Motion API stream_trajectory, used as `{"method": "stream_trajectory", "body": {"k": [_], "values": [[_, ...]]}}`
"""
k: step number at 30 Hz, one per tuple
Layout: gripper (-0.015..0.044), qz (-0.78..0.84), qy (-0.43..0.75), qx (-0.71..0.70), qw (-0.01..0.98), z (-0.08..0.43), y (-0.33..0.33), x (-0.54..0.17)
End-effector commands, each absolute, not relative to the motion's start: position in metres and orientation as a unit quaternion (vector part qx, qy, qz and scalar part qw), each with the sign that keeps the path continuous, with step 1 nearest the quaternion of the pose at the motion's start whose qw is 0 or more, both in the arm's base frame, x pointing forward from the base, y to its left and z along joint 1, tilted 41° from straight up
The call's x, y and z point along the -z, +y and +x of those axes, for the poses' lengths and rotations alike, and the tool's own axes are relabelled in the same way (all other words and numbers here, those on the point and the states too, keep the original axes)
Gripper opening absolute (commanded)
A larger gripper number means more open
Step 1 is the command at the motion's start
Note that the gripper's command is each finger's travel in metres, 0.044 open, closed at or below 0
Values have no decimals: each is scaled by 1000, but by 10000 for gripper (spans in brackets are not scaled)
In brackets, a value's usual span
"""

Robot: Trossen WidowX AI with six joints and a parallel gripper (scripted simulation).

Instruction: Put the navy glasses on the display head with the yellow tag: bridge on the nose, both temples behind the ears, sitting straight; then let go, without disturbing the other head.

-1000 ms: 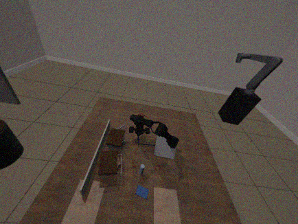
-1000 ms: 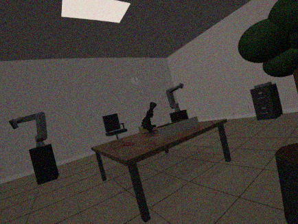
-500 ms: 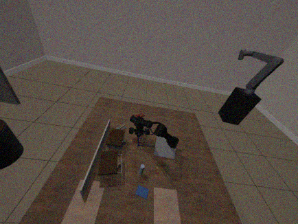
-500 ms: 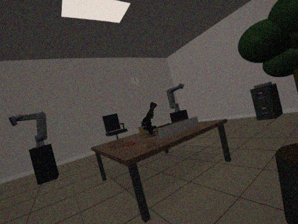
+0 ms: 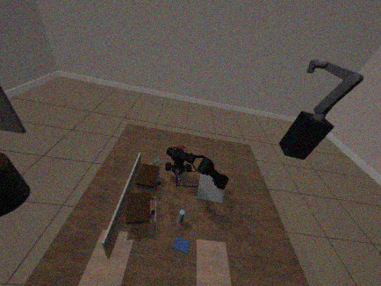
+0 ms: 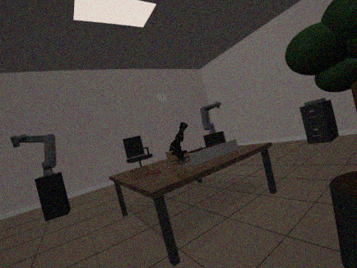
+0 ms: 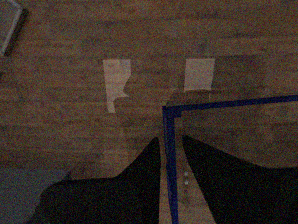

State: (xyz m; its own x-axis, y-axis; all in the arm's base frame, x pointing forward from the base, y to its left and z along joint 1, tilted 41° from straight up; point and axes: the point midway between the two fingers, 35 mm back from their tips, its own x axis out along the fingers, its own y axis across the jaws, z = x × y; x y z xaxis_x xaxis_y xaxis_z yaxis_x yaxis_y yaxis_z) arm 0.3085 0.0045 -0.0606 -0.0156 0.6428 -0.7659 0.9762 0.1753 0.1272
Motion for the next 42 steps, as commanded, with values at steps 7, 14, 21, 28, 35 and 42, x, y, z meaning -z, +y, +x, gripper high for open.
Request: {"method": "stream_trajectory", "body": {"k": [7,14,21,28,35,42], "values": [[107,599,676,229,363,300,0,57],[107,599,675,230,363,305,-14,40],[134,603,673,230,362,310,-28,24],[200,603,673,230,362,310,-28,24],[200,609,668,250,346,305,-33,21],[140,609,668,250,346,305,-33,21]]}}
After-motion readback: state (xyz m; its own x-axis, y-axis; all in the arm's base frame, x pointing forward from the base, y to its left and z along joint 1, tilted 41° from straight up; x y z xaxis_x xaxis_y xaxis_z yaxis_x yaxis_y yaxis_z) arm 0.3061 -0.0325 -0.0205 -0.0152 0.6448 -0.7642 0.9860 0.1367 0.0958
